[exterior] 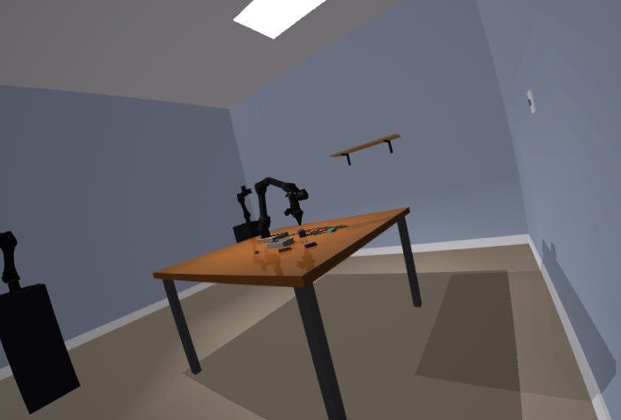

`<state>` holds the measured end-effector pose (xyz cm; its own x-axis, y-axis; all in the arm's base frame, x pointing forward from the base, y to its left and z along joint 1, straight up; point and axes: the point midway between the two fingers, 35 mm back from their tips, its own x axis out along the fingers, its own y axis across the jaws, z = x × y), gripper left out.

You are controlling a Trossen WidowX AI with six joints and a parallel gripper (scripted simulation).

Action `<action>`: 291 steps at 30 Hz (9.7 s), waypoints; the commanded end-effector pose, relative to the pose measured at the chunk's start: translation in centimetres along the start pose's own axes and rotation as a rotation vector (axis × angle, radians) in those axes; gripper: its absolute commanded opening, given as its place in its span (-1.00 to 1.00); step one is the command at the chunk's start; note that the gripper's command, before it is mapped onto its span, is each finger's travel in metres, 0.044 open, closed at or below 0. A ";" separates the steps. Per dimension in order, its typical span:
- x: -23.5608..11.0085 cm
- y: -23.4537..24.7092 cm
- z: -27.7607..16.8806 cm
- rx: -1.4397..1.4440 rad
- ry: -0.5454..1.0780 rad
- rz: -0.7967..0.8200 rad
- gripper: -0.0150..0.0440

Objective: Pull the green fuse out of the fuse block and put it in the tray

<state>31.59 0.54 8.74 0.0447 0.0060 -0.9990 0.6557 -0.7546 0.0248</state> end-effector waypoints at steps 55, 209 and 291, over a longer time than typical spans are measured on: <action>4.0 -0.2 0.1 0.004 -0.012 -0.006 -0.29; 4.0 -0.2 0.1 0.004 -0.012 -0.006 -0.29; 1.1 -0.2 0.0 0.003 -0.010 -0.006 -0.49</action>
<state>31.54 0.75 7.42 0.0314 0.0057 -0.9995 0.6556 -0.7549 0.0163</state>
